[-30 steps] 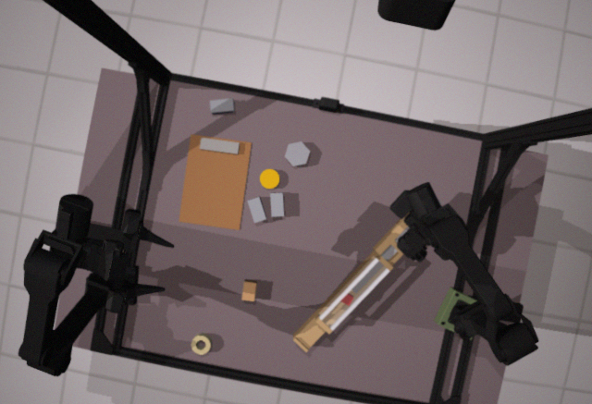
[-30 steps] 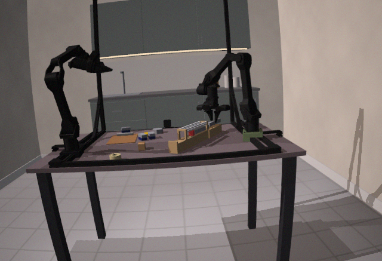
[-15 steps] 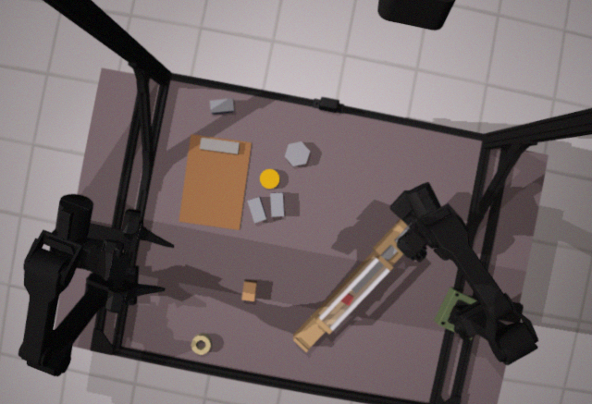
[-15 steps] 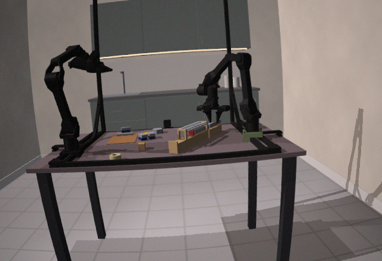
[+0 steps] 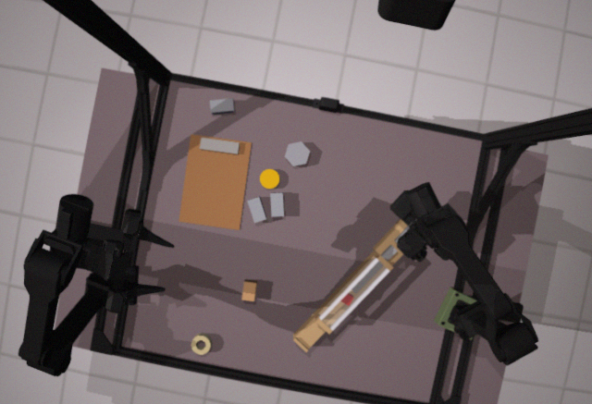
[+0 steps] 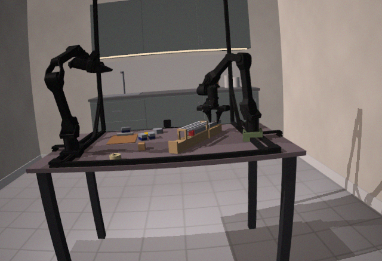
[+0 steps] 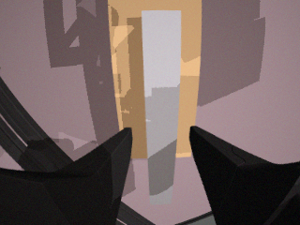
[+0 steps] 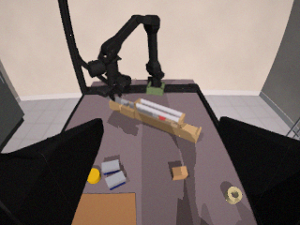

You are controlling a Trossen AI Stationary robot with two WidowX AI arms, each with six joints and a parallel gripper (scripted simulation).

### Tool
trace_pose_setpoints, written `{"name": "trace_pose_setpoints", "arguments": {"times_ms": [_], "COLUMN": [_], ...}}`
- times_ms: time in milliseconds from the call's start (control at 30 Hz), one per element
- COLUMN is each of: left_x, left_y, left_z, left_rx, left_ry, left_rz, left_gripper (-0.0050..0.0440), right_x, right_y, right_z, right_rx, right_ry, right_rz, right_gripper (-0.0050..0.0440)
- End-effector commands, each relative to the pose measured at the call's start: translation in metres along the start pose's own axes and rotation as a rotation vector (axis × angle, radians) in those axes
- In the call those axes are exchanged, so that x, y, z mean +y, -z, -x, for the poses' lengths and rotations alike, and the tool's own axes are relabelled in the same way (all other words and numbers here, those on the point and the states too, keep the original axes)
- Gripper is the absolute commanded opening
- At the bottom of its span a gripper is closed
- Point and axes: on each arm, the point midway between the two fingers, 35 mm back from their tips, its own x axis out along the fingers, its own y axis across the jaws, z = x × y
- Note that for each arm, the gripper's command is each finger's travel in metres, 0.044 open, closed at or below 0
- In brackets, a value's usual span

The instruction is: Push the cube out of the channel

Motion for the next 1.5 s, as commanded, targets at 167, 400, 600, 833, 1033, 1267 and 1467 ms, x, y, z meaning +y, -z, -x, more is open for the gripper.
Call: {"name": "trace_pose_setpoints", "arguments": {"times_ms": [167,400,600,833,1033,1267,1467], "left_x": [-0.002,0.001,0.001,-0.001,0.000,0.000,-0.001], "left_y": [0.001,0.001,0.001,0.027,0.069,0.070,0.070], "left_z": [0.045,0.074,0.074,0.070,0.068,0.055,0.051], "left_rx": [-0.001,-0.002,-0.002,-0.003,-0.002,-0.002,-0.002], "left_ry": [-0.001,-0.003,-0.003,-0.007,-0.004,-0.003,-0.003], "left_rz": [0.001,0.001,0.001,-0.001,0.001,0.001,0.001], "left_gripper": [0.0200,0.0200,0.0200,0.0200,0.0200,0.0200,0.0200], "right_x": [0.000,0.000,0.000,0.000,0.000,0.000,0.000], "right_y": [0.000,0.000,0.000,0.000,0.000,0.000,0.000], "right_z": [0.000,0.000,0.000,0.000,0.000,0.000,0.000], "right_rx": [-0.002,-0.002,-0.002,-0.002,-0.002,-0.002,-0.002], "right_ry": [0.001,0.001,0.001,0.001,0.001,0.001,0.001], "right_rz": [0.000,0.000,0.000,0.000,0.000,0.000,0.000], "right_gripper": [0.0400,0.0400,0.0400,0.0400,0.0400,0.0400,0.0400]}}
